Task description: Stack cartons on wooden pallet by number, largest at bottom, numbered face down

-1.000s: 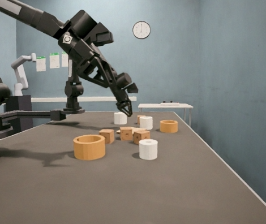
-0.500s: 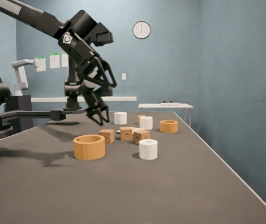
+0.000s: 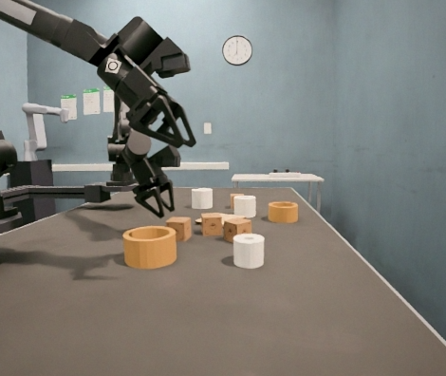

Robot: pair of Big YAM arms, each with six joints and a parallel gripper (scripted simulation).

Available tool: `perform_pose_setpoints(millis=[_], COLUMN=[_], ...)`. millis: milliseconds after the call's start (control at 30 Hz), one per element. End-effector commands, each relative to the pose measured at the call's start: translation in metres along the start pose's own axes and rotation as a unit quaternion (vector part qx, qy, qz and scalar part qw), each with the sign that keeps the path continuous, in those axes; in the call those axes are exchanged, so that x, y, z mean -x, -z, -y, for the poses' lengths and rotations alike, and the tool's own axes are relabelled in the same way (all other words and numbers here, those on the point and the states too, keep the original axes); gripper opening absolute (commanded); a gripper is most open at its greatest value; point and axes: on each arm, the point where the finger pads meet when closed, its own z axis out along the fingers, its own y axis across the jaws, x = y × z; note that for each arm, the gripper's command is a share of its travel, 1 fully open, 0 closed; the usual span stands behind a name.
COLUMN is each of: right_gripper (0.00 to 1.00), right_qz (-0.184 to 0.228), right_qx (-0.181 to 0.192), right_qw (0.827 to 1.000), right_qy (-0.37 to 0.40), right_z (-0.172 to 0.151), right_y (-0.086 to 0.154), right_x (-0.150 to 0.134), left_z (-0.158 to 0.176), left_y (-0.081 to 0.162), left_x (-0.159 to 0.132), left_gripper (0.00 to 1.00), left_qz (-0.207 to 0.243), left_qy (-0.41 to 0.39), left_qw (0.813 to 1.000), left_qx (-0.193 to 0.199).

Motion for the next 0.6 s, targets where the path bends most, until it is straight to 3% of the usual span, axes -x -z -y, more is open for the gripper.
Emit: perform_pose_setpoints(millis=[0, 567], right_gripper=[1.0, 1.0], right_qz=[0.014, 0.014], right_qx=[0.001, 0.001], right_qw=[1.0, 1.0], right_qy=[0.008, 0.008], right_z=[-0.001, -0.001], right_y=[0.004, 0.004], right_x=[0.021, 0.021], left_z=[0.017, 0.022], left_y=[0.003, -0.02], left_x=[0.012, 0.026], left_gripper=[0.74, 0.74], left_qz=[0.006, 0.011], left_qy=[0.009, 0.016], left_qw=[1.0, 1.0], left_qx=[-0.007, -0.01])
